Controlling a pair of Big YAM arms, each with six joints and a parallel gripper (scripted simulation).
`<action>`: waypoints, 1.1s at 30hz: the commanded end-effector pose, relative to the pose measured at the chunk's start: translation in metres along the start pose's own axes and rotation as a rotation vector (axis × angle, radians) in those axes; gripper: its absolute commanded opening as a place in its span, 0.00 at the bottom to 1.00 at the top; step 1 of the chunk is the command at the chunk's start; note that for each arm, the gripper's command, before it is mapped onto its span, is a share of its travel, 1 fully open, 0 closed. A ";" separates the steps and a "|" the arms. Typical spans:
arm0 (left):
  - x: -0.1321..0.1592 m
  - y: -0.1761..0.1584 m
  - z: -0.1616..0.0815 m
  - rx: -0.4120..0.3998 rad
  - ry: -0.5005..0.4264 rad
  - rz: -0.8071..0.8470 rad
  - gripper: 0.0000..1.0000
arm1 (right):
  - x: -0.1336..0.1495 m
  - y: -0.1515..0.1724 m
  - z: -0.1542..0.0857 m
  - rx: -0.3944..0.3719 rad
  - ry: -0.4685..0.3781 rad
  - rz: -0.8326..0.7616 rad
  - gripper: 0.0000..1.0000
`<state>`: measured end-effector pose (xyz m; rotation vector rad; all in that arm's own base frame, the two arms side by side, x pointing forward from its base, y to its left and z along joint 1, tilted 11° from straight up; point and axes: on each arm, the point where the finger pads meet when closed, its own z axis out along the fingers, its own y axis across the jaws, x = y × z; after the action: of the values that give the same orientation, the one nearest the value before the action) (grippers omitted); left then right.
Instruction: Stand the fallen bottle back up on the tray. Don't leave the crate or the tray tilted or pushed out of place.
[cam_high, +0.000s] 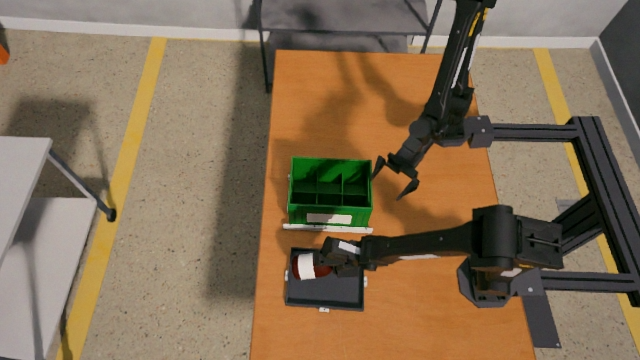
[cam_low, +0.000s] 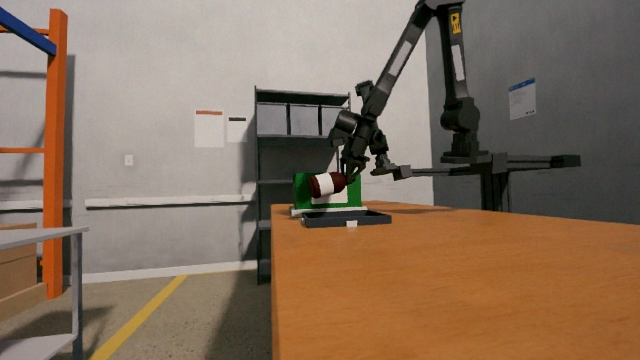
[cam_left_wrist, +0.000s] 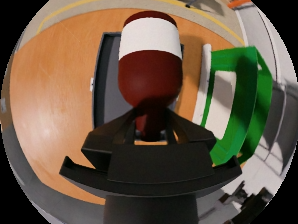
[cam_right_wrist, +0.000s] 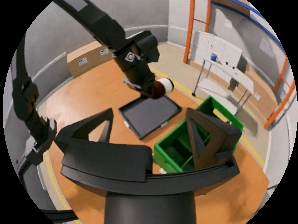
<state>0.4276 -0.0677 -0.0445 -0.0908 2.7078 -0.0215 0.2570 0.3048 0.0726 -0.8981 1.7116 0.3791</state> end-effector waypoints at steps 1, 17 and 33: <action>-0.051 -0.009 -0.012 0.045 -0.043 -0.179 0.29 | -0.006 0.001 0.001 -0.002 -0.018 -0.003 1.00; -0.080 -0.038 -0.020 0.350 0.409 -0.811 0.29 | -0.006 0.001 0.001 -0.002 -0.018 -0.003 1.00; -0.039 0.008 -0.020 0.371 0.927 -1.441 0.29 | -0.006 0.001 0.001 -0.002 -0.018 -0.003 1.00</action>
<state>0.4564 -0.0582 -0.0135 -2.1689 2.6545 -1.1772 0.2570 0.3048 0.0726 -0.8981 1.7116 0.3791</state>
